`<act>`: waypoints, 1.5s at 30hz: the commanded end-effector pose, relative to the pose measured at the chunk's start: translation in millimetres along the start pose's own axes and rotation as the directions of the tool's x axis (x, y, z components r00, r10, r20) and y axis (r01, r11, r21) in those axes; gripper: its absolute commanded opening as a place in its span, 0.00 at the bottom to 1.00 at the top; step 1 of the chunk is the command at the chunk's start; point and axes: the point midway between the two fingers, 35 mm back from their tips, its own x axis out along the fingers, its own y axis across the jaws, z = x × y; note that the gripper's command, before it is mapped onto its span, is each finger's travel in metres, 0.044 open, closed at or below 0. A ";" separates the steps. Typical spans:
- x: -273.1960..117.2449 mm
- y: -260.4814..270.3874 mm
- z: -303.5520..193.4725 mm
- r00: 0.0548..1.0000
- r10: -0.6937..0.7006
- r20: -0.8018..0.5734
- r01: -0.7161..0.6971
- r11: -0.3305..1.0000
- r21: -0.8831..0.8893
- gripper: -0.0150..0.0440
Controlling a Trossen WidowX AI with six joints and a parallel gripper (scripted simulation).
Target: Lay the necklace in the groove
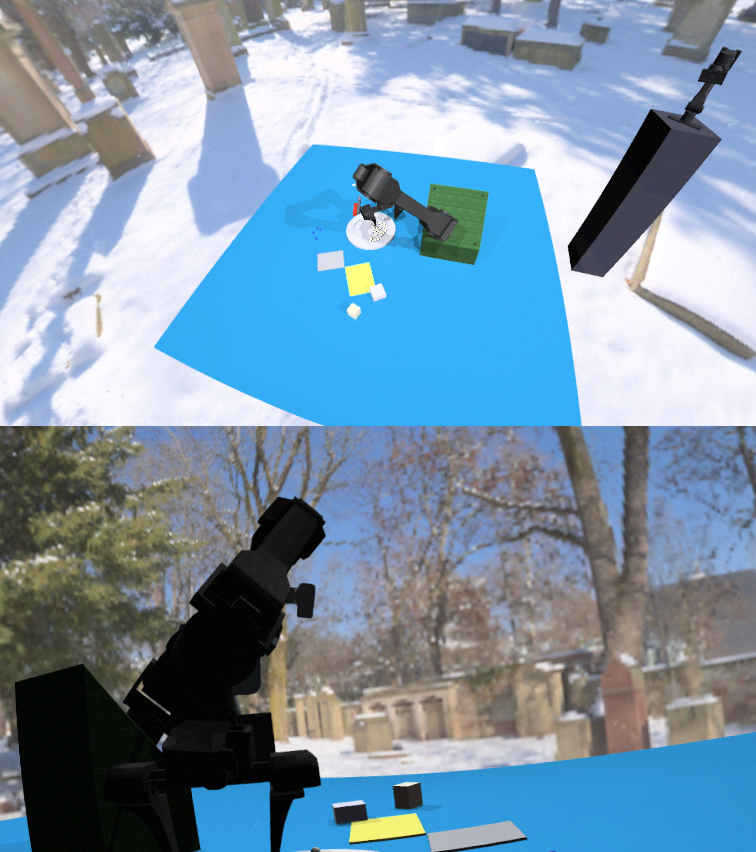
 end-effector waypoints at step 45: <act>14.3 8.4 -7.3 1.000 -0.001 0.008 0.002 0.989 -0.149 0.46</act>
